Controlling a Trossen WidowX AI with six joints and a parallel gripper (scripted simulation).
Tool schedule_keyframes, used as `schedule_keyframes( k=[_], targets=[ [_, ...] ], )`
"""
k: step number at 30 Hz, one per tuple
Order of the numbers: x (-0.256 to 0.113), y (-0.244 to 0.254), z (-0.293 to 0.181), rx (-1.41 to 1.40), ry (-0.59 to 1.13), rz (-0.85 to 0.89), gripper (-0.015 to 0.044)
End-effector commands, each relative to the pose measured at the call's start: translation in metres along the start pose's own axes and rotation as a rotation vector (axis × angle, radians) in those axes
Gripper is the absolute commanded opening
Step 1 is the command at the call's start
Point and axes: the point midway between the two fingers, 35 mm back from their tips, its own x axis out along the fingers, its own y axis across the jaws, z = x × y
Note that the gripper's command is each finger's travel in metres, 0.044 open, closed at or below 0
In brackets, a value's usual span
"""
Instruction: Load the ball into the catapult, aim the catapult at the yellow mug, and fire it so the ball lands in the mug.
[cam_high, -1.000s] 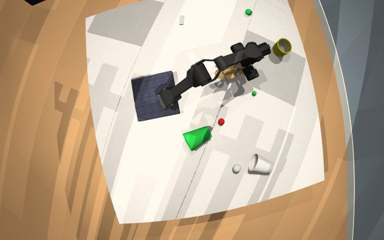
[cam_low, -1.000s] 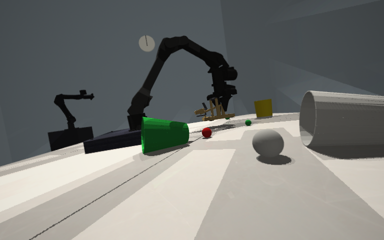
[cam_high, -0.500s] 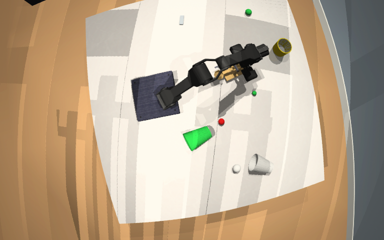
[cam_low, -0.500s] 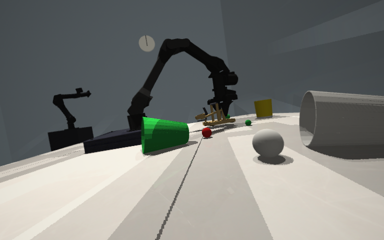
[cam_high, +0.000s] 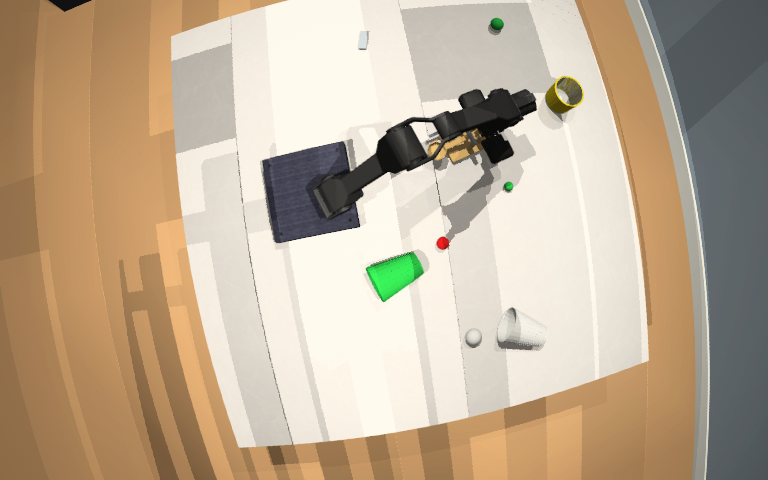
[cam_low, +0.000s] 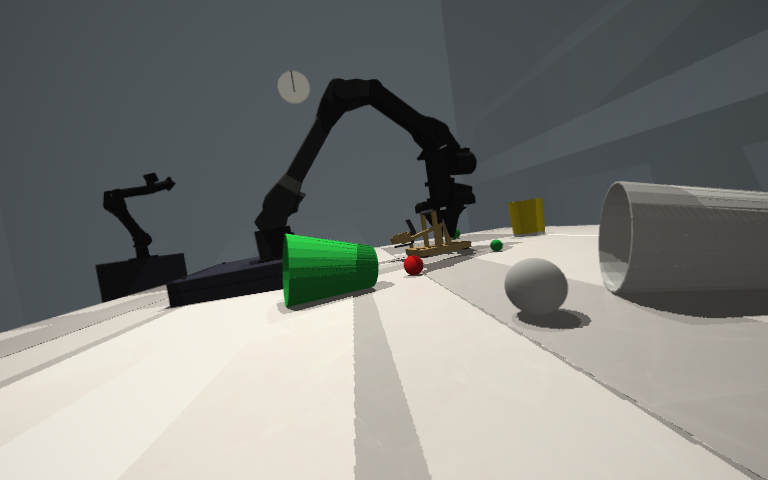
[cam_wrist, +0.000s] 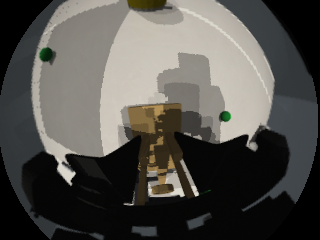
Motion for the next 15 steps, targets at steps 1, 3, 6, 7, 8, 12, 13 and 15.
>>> schedule_keyframes(
  k=[1,3,6,7,8,12,13,15],
  targets=[
    [-0.001,0.000,0.000,0.000,-0.002,-0.001,0.0105],
    [-0.001,0.000,0.000,0.000,-0.002,-0.001,0.0157],
    [-0.001,0.000,0.000,0.000,-0.002,-0.001,0.0236],
    [-0.001,0.000,0.000,0.000,-0.002,-0.001,0.0263],
    [-0.001,0.000,0.000,0.000,-0.002,-0.001,0.0289],
    [-0.003,0.000,0.001,0.000,-0.002,-0.001,0.0394],
    [-0.010,0.000,0.002,0.000,-0.002,-0.001,0.0420],
    [-0.036,0.000,0.004,0.000,-0.002,0.000,0.0440]
  ],
)
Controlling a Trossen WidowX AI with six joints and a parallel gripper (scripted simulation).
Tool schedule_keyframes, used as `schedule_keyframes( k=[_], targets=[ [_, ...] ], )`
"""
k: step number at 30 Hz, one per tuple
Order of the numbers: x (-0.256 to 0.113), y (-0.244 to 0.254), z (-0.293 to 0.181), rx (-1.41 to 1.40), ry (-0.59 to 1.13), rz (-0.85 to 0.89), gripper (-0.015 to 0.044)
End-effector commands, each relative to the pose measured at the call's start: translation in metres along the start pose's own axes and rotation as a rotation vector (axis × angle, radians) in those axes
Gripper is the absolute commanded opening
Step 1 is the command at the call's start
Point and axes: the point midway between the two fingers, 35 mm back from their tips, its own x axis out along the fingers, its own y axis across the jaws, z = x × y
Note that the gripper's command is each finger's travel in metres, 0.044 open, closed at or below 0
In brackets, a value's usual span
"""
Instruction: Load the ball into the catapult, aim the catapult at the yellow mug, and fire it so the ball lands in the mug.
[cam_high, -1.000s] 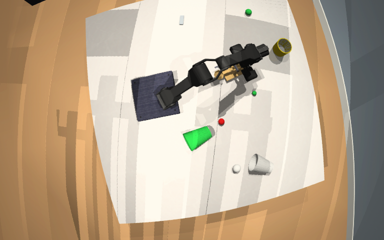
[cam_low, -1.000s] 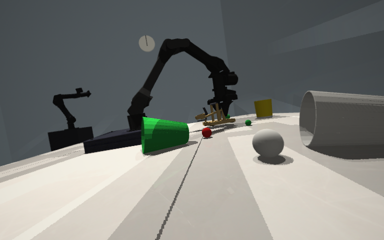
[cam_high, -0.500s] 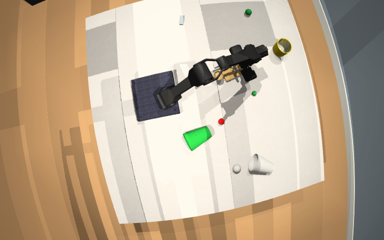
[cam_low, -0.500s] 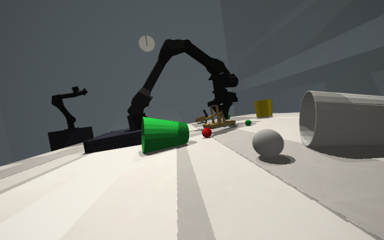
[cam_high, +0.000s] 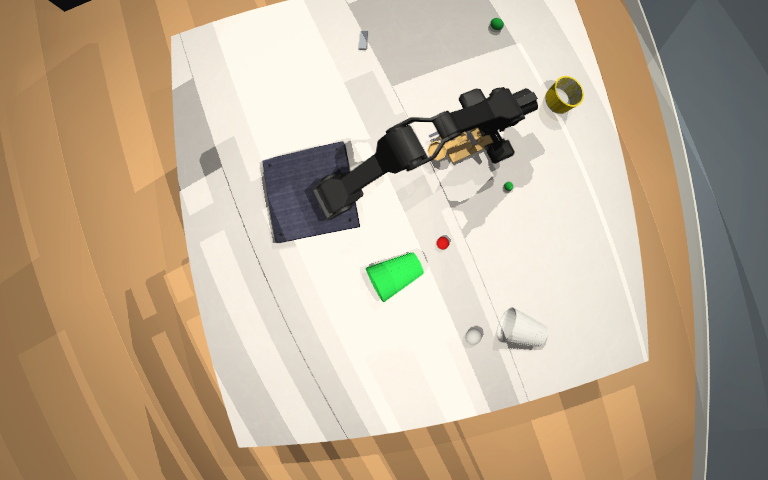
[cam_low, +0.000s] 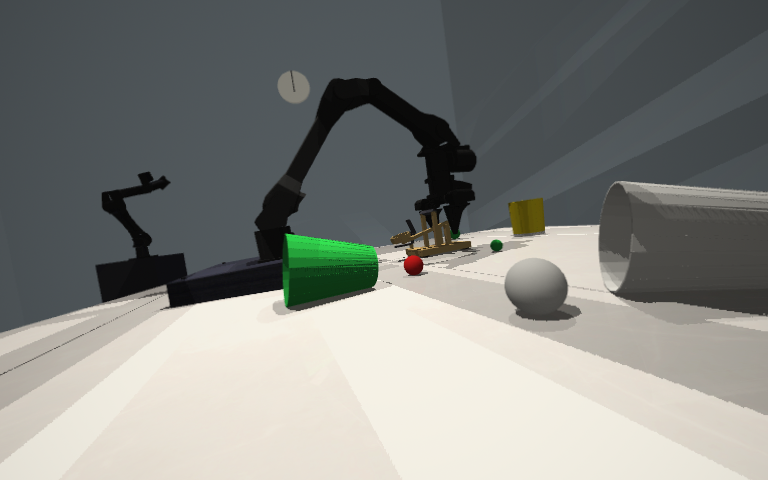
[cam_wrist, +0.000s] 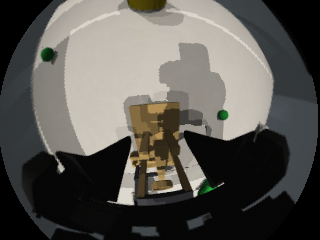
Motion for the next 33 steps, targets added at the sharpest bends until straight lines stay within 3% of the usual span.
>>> schedule_keyframes(
  k=[1,4,8,9,16,21,33],
  targets=[
    [-0.043,0.000,0.005,0.001,-0.015,0.000,0.0440],
    [-0.084,0.000,0.001,0.001,-0.014,0.001,0.0440],
    [-0.093,0.000,0.000,0.001,-0.014,0.001,0.0440],
    [-0.079,0.000,0.004,-0.004,-0.023,0.000,0.0440],
    [-0.086,0.000,-0.002,-0.004,-0.014,0.003,0.0440],
    [-0.042,0.000,-0.001,-0.004,-0.014,0.003,0.0440],
    [-0.032,0.000,-0.001,-0.004,-0.014,0.003,0.0440]
  ],
)
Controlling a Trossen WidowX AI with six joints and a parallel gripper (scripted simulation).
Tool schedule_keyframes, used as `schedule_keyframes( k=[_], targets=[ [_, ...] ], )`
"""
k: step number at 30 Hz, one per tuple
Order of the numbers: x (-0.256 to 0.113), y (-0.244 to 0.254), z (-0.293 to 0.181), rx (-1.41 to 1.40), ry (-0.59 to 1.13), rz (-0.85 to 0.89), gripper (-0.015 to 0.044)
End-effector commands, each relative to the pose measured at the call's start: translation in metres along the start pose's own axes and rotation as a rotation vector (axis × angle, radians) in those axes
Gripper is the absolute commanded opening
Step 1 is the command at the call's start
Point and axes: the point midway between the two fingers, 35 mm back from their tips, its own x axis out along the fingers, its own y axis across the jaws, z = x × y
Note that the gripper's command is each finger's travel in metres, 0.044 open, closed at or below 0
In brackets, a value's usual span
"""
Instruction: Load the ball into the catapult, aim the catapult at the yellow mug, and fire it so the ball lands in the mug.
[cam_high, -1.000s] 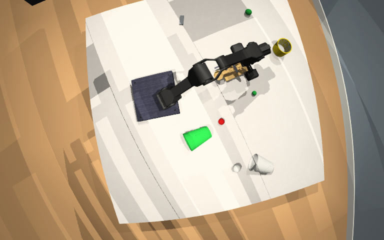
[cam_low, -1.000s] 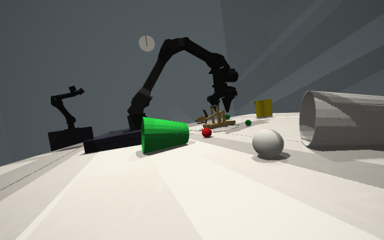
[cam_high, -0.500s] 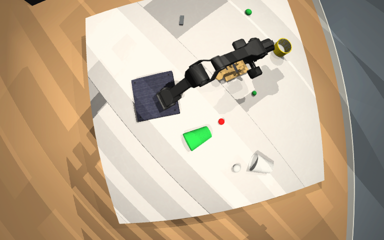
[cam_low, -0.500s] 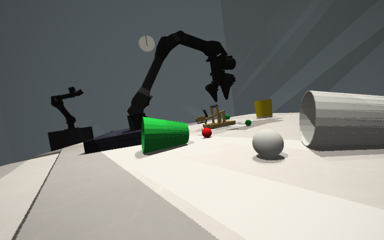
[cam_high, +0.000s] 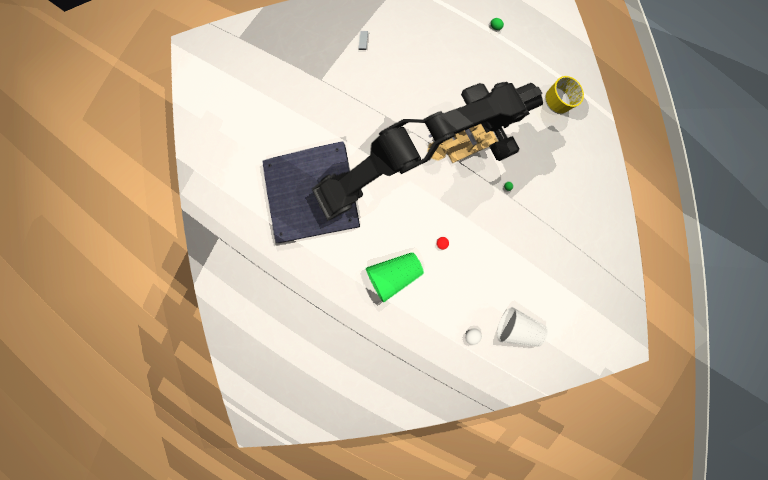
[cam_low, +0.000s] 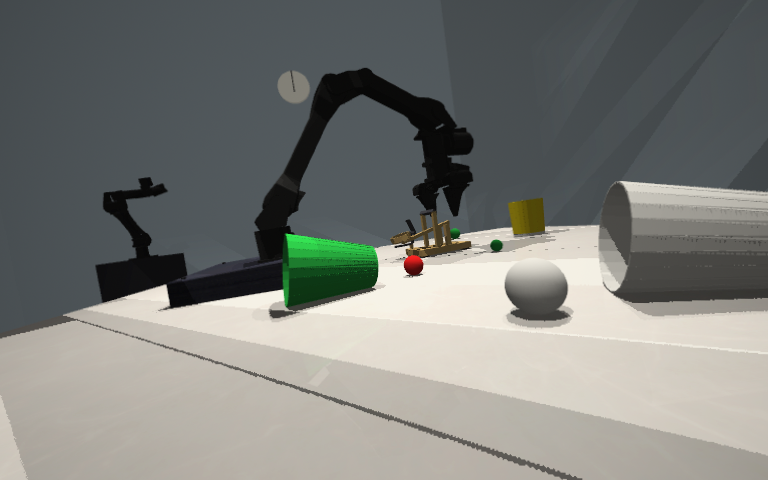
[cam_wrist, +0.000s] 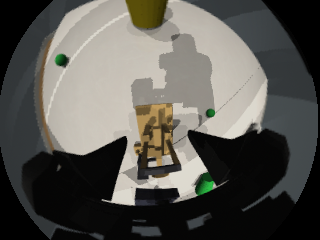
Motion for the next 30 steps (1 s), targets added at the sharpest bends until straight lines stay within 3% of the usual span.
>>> schedule_keyframes(
  k=[1,30],
  targets=[
    [0.010,0.000,-0.001,-0.003,0.010,0.003,0.0440],
    [0.053,0.000,-0.003,-0.003,0.010,0.003,0.0440]
  ],
)
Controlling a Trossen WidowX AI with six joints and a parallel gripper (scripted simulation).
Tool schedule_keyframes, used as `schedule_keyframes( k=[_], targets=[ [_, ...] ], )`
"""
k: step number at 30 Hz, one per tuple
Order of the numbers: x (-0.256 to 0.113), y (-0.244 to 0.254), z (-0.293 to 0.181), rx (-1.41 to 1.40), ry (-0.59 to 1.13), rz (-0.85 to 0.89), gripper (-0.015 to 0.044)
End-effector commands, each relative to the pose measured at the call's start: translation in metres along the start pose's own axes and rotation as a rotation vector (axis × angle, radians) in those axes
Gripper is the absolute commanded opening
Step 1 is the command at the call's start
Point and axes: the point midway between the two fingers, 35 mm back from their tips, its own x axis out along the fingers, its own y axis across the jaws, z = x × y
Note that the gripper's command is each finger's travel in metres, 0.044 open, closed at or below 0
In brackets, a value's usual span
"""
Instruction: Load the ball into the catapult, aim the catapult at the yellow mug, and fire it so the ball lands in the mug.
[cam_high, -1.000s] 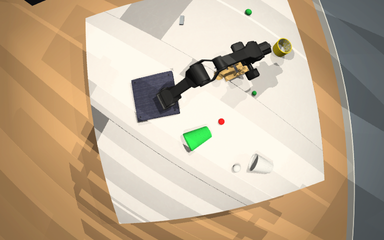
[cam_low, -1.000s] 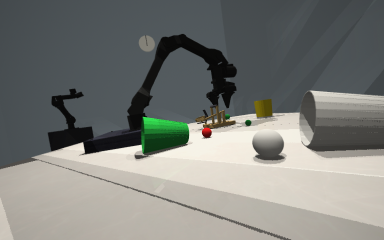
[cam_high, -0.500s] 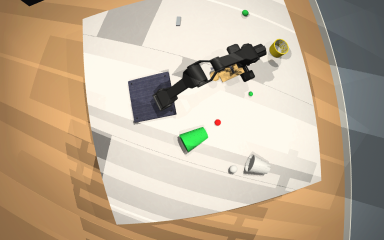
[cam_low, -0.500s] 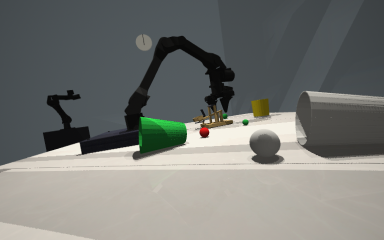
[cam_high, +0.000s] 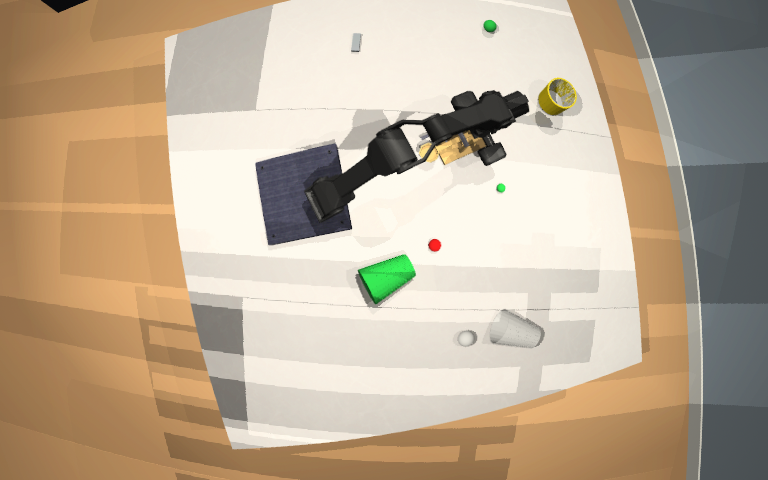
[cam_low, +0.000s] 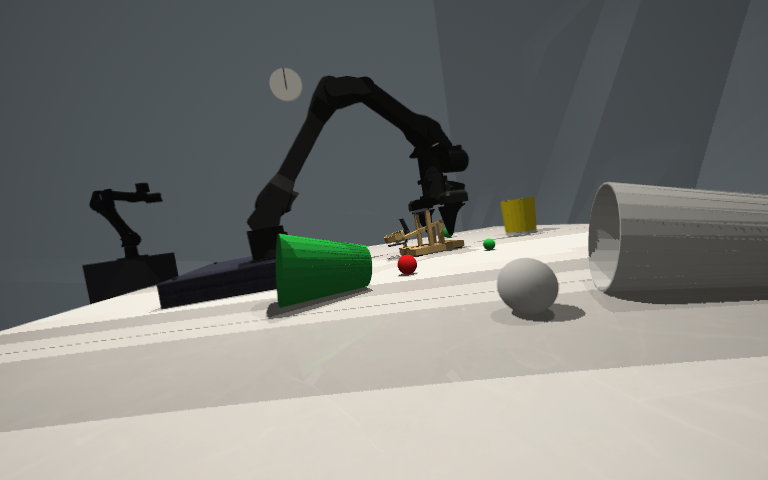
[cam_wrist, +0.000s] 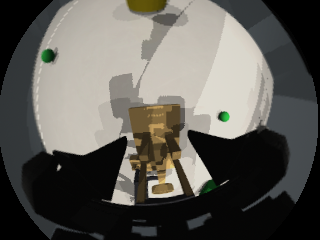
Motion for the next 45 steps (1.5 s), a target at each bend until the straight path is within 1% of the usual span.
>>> schedule_keyframes(
  k=[1,4,16,21,22,24,25,27,30,45],
  targets=[
    [0.007,0.000,-0.002,-0.006,0.011,0.003,0.0440],
    [0.007,0.000,-0.002,-0.006,0.011,0.003,0.0440],
    [0.003,0.000,-0.001,0.000,0.004,0.000,0.0125],
    [0.003,0.000,-0.001,0.000,0.004,0.000,0.0092],
    [0.000,0.000,-0.001,0.000,0.004,0.000,0.0065],
    [-0.021,0.000,0.000,0.000,0.004,0.000,0.0013],
    [-0.035,0.000,0.000,0.000,0.004,0.000,0.0000],
    [-0.046,0.000,0.000,0.000,0.004,0.000,0.0000],
    [-0.046,0.000,0.000,0.000,0.004,0.000,0.0000],
    [-0.025,0.001,0.001,-0.004,0.008,0.002,0.0000]
  ],
)
